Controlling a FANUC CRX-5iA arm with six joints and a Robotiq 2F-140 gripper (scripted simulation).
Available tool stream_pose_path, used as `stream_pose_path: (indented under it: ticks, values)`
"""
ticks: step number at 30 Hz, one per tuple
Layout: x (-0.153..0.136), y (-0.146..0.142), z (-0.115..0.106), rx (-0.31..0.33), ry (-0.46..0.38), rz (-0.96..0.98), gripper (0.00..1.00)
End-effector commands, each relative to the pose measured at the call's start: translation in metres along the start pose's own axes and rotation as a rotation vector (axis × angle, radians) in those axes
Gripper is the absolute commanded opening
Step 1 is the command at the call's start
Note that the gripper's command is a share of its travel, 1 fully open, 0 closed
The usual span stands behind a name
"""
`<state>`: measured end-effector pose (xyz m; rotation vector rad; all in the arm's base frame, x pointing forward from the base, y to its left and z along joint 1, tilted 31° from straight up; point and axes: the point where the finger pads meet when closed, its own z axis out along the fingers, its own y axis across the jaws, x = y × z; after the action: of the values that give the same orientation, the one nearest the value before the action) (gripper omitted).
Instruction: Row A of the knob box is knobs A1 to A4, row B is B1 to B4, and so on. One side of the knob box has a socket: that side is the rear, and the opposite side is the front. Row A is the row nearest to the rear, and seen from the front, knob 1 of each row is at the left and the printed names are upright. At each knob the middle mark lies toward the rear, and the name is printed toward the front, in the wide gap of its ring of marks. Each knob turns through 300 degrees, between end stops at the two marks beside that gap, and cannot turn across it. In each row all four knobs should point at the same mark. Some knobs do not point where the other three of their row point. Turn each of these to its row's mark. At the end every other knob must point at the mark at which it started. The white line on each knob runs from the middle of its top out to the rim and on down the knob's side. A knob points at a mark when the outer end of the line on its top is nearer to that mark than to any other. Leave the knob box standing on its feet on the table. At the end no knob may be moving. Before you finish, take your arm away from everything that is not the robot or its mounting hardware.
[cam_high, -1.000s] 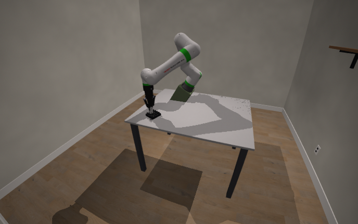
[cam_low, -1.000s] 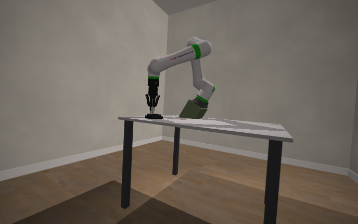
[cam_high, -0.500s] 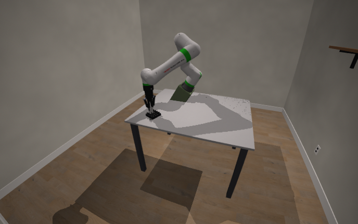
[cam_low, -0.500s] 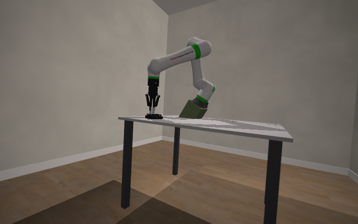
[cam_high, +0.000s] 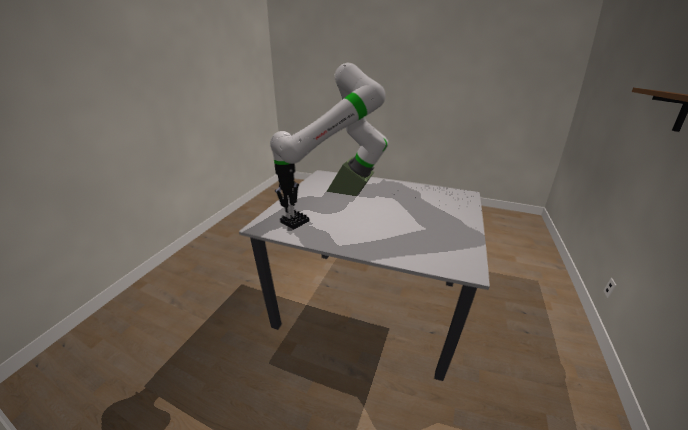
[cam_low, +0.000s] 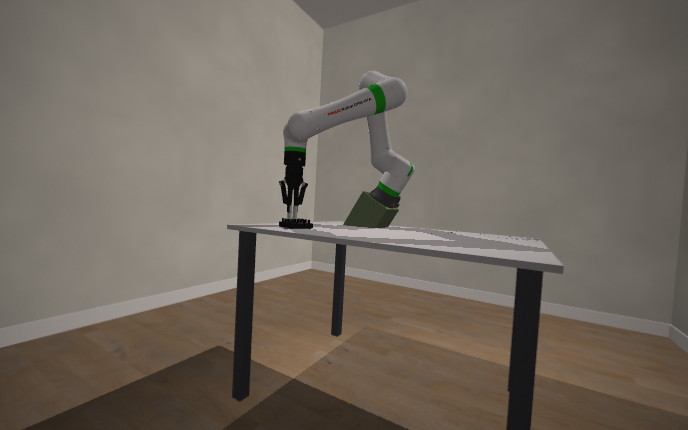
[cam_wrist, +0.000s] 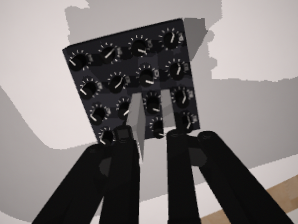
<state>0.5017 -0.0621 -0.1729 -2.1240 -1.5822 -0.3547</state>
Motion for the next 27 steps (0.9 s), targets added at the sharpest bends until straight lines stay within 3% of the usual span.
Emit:
stream_pose_path:
  ticks: [1,19,27]
  values:
    - [0.000,0.000,-0.001,0.000,0.000,0.000,0.12]
    - [0.000,0.000,-0.036,0.000,0.000,0.000,0.12]
    - [0.000,0.000,-0.038,0.000,0.000,0.000,0.12]
